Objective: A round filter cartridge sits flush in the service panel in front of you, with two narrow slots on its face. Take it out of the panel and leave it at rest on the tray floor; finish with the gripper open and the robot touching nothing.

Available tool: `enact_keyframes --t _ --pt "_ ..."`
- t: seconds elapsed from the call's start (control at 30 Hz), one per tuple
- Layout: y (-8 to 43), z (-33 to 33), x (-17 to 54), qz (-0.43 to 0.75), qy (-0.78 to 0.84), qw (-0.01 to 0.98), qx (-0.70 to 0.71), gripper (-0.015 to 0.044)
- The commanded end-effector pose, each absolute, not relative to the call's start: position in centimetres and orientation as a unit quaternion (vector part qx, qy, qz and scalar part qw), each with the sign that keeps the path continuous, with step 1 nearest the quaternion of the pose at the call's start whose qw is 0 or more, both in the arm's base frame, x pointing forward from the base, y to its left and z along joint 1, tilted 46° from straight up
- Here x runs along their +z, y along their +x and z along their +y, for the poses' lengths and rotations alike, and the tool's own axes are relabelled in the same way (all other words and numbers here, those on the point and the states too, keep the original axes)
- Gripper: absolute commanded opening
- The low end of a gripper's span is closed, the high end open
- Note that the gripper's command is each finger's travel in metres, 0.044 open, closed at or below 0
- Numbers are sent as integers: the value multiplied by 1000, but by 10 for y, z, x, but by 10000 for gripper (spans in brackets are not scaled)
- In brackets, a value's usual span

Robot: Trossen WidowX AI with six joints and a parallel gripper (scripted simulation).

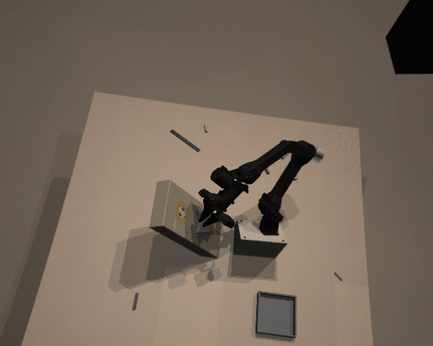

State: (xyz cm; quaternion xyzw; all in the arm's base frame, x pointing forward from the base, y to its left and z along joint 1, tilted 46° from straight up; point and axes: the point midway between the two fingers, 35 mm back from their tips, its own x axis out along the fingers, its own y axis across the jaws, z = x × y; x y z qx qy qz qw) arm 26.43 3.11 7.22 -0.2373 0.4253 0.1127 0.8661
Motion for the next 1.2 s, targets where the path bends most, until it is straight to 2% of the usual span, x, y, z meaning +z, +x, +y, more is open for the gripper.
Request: enact_keyframes --t 0.0,0.13,1.17 --pt "287 53 101 291 -132 921 -223 115" --pt "286 52 113 234 -109 926 -274 115" --pt "296 46 107 237 -107 926 -274 115"
